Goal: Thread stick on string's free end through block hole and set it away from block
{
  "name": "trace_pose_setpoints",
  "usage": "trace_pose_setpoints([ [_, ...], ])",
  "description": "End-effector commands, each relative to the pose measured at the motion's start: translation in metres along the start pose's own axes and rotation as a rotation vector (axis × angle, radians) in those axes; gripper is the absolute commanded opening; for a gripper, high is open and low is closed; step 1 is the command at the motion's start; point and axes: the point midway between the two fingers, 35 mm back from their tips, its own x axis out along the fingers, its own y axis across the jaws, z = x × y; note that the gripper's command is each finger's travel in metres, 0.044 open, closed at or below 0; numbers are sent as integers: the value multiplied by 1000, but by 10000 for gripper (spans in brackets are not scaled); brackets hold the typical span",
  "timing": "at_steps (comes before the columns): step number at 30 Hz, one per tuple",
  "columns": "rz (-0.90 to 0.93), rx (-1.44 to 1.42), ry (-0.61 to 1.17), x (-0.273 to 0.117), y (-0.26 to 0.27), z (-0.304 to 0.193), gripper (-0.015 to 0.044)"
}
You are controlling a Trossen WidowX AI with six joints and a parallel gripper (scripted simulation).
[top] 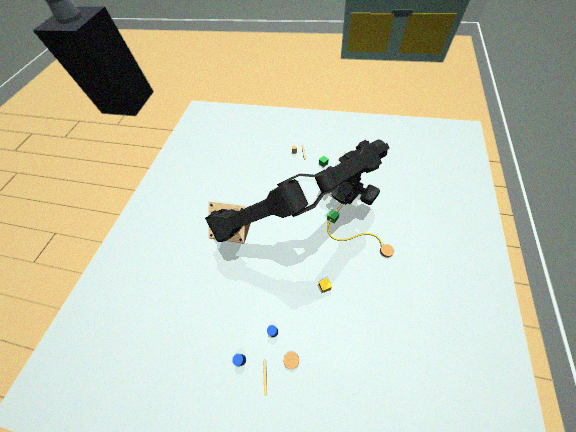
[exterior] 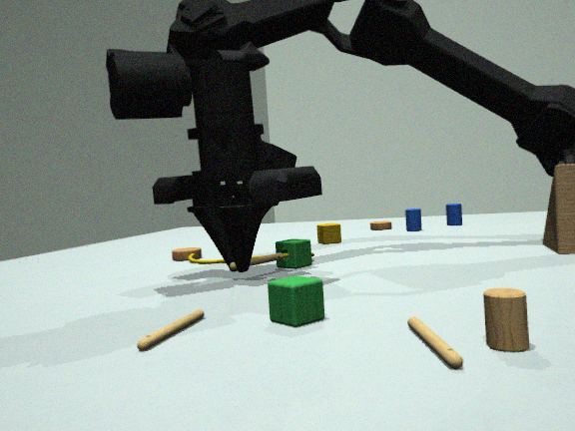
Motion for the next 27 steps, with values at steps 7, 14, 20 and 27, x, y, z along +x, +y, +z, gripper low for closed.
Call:
trace_pose_setpoints([
  [7, 2, 4, 0, 1, -1, -12, 0],
  [14, 6, 4, 0, 0, -1, -20, 0],
  [20, 9, 4, 0, 0, -1, -26, 0],
  [27, 11, 5, 0, -1, -1, -32, 0],
])
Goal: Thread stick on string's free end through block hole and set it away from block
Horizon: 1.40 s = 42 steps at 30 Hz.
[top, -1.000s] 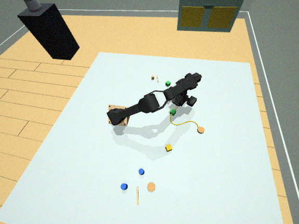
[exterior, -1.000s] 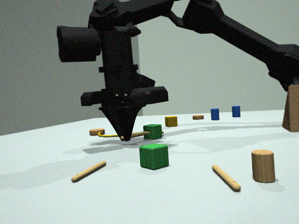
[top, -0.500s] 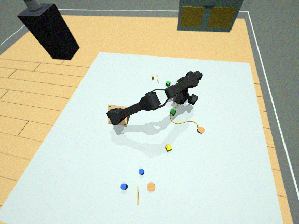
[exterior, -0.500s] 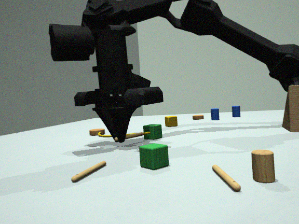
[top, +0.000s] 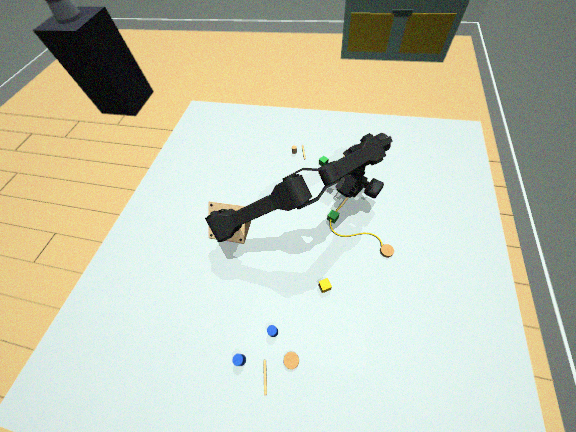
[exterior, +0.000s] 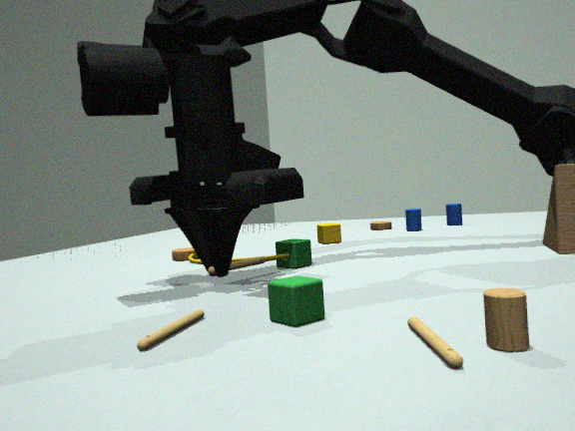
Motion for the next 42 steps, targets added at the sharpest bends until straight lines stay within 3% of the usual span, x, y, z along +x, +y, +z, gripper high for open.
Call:
trace_pose_setpoints([
  [1, -2, 3, -1, 0, -1, -4, 0],
  [32, -28, -2, -2, 10, 1, -16, 0],
  [40, -25, 3, -1, -3, -1, -10, 210],
  [42, -23, 2, -1, -30, -11, 5, 210],
])
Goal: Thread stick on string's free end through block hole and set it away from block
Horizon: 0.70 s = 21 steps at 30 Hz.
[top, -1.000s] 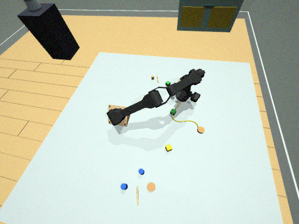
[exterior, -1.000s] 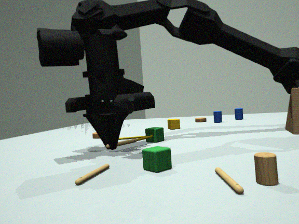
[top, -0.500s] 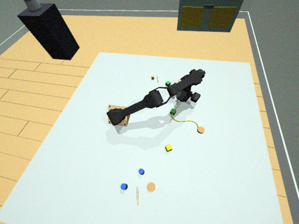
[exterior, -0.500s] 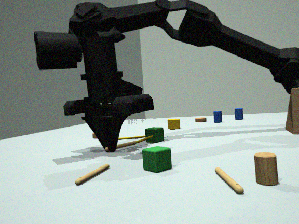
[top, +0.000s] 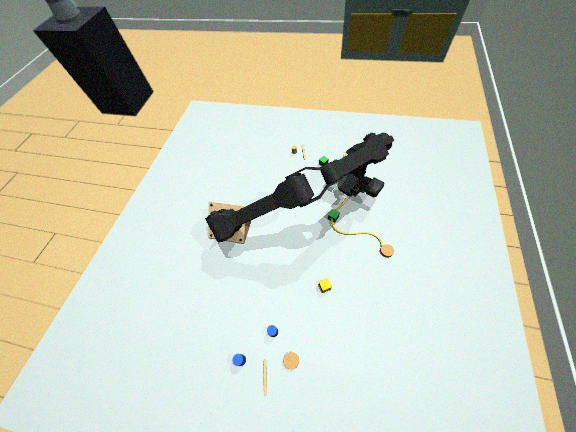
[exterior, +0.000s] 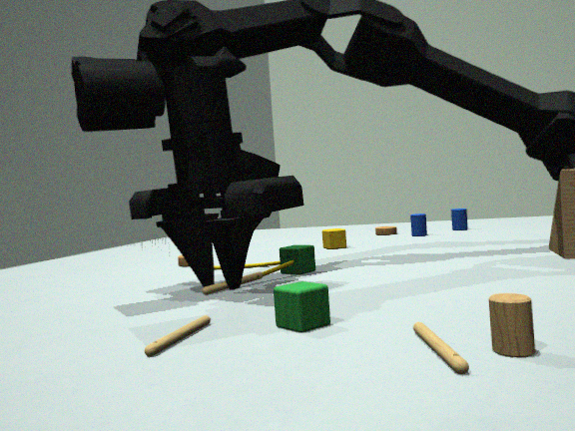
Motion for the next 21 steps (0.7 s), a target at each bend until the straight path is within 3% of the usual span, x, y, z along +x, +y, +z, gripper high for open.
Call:
trace_pose_setpoints([
  [1, 8, 0, 11, -44, -15, 22, 210],
  [12, 9, 0, 10, -53, -20, 29, 210],
  [21, 19, -3, 20, -71, -17, 26, 440],
])
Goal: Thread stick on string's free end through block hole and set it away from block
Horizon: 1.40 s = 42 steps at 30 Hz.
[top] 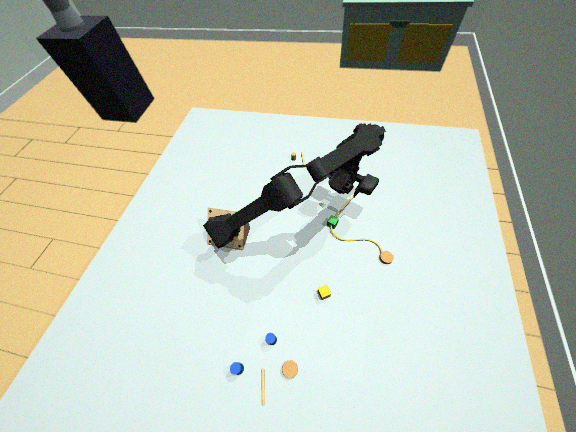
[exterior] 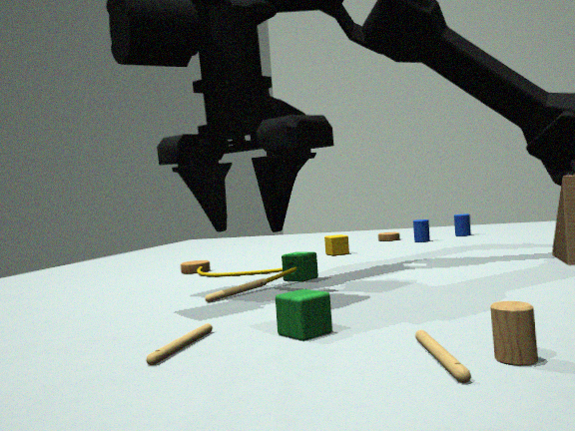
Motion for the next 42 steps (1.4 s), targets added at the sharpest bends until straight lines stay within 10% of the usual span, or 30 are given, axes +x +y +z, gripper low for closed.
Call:
trace_pose_setpoints([
  [1, 0, 5, 7, -25, 1, -1, 440],
  [42, 11, -1, 14, -40, 0, 0, 440],
])
